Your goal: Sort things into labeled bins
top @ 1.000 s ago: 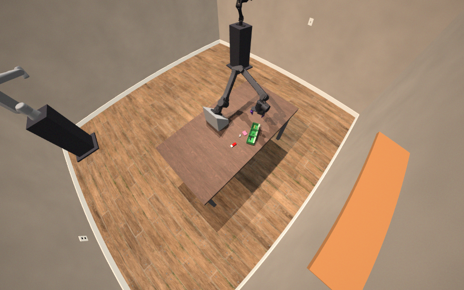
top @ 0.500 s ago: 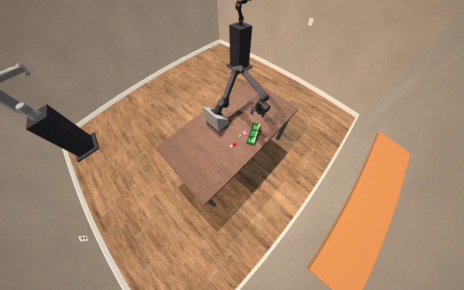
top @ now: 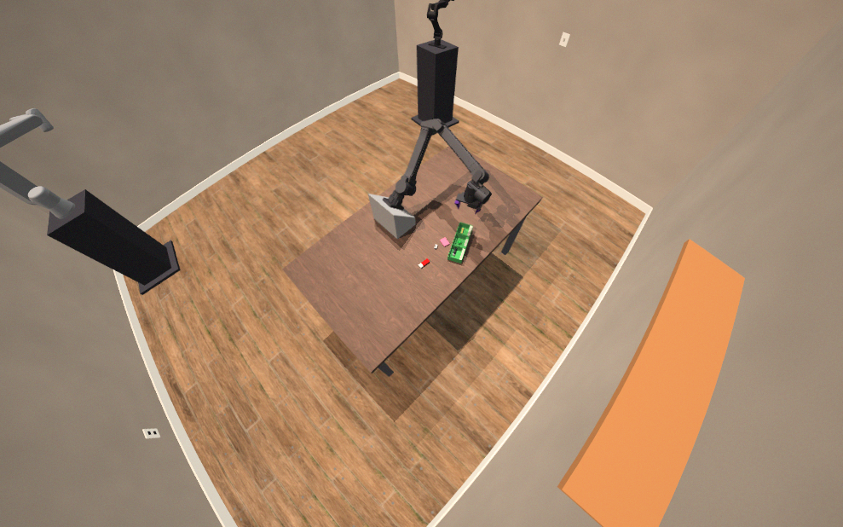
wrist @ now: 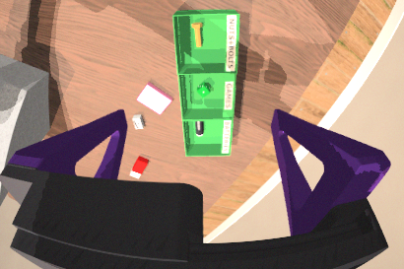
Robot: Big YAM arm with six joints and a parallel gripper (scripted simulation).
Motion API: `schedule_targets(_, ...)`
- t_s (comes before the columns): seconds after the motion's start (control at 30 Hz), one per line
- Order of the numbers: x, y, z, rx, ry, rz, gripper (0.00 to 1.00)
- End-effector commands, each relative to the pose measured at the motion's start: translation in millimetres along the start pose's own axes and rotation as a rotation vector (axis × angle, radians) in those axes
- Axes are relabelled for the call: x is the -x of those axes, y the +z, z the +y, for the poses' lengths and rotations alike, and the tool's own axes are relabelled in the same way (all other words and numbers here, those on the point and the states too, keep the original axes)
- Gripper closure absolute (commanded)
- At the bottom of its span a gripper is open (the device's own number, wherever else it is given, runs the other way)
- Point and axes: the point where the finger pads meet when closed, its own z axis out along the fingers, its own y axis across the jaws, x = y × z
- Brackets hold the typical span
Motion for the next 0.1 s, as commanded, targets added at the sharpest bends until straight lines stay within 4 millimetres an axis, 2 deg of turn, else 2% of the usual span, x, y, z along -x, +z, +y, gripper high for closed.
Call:
schedule_targets(0.0, 2.4, -10.8, -10.1, -0.025, -0.027, 0.011, 0.00)
schedule_targets(0.07, 2.4, -10.8, -10.1, -0.025, -0.027, 0.011, 0.00)
